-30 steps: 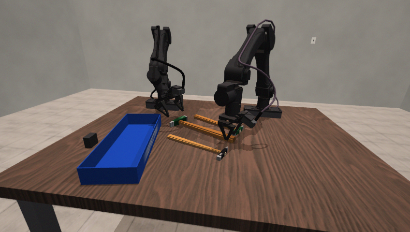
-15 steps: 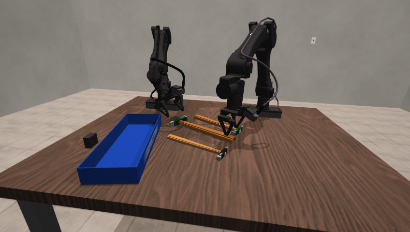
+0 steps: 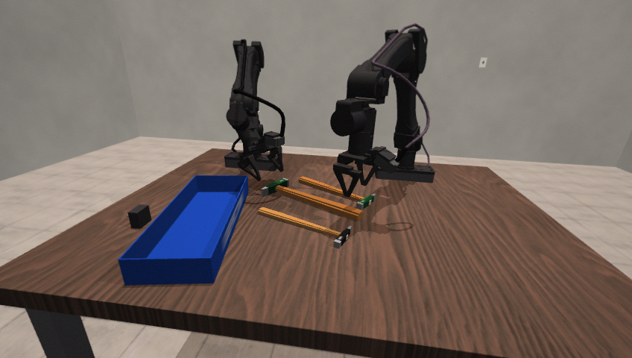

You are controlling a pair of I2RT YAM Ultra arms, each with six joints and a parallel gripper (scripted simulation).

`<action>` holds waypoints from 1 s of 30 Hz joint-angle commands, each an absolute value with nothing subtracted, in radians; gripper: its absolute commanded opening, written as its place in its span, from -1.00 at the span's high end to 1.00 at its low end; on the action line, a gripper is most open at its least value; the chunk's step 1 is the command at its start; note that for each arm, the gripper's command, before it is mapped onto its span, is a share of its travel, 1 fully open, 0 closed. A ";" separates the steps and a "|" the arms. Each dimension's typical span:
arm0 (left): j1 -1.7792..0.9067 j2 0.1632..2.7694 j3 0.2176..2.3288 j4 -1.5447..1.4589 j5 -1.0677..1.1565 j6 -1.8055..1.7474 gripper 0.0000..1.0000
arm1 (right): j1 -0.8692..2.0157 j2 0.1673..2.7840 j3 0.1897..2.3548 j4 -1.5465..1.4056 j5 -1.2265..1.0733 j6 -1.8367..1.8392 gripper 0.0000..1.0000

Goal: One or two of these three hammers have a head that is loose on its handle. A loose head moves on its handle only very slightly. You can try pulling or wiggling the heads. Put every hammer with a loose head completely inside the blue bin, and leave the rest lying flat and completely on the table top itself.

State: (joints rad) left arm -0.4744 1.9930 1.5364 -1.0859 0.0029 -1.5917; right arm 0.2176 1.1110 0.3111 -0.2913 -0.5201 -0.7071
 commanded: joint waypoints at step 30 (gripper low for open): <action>-0.483 1.907 1.324 -1.048 0.062 -0.492 0.19 | 0.762 1.441 0.690 -0.549 -0.218 -0.266 0.00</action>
State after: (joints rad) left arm -0.4751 1.9377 1.3586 -1.0897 0.0860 -0.6659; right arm 0.7139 1.4067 0.6392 -0.4629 -0.2768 -0.3607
